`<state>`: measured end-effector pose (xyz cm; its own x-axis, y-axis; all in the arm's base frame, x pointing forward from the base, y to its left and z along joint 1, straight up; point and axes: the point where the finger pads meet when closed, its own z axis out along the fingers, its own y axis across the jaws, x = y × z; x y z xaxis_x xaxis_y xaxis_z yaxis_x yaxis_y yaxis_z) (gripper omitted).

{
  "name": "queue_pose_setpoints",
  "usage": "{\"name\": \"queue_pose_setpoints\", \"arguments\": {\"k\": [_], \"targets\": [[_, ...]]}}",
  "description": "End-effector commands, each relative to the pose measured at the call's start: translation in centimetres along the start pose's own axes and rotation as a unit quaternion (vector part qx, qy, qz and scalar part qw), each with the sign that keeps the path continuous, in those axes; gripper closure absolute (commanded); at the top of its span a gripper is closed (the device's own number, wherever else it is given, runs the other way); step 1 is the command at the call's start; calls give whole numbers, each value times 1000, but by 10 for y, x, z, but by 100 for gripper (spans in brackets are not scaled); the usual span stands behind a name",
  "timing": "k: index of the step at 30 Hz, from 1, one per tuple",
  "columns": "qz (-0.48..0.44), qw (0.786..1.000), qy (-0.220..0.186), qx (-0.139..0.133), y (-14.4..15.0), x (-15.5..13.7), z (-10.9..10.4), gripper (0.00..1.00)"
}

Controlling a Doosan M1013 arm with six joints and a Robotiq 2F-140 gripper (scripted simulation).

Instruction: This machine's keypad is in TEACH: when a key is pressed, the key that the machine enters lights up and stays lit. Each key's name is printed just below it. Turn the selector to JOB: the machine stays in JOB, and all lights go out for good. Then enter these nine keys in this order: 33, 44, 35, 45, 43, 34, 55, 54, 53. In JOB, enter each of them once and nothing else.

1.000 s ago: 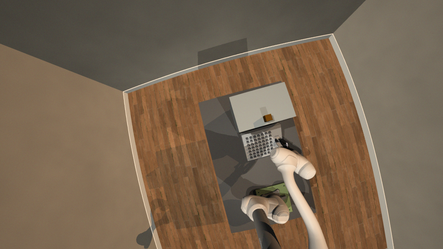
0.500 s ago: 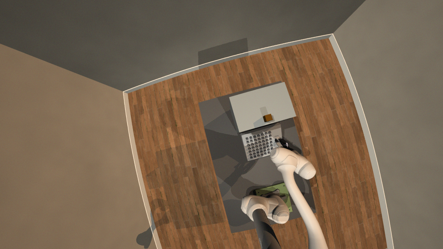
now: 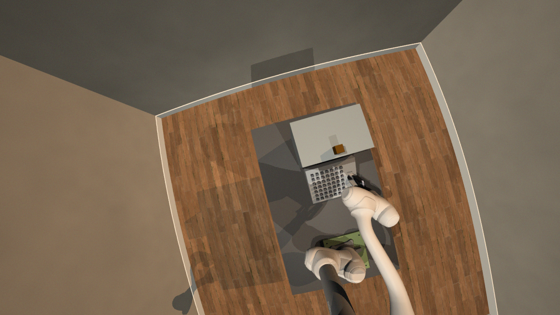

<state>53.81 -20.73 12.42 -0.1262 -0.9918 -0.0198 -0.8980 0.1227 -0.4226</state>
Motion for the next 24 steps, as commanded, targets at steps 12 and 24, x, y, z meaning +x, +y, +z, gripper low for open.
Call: {"name": "queue_pose_setpoints", "arguments": {"k": [12,24], "targets": [[2,1000,1,0,1,1,-28,67],[2,1000,1,0,1,1,-48,67]]}}
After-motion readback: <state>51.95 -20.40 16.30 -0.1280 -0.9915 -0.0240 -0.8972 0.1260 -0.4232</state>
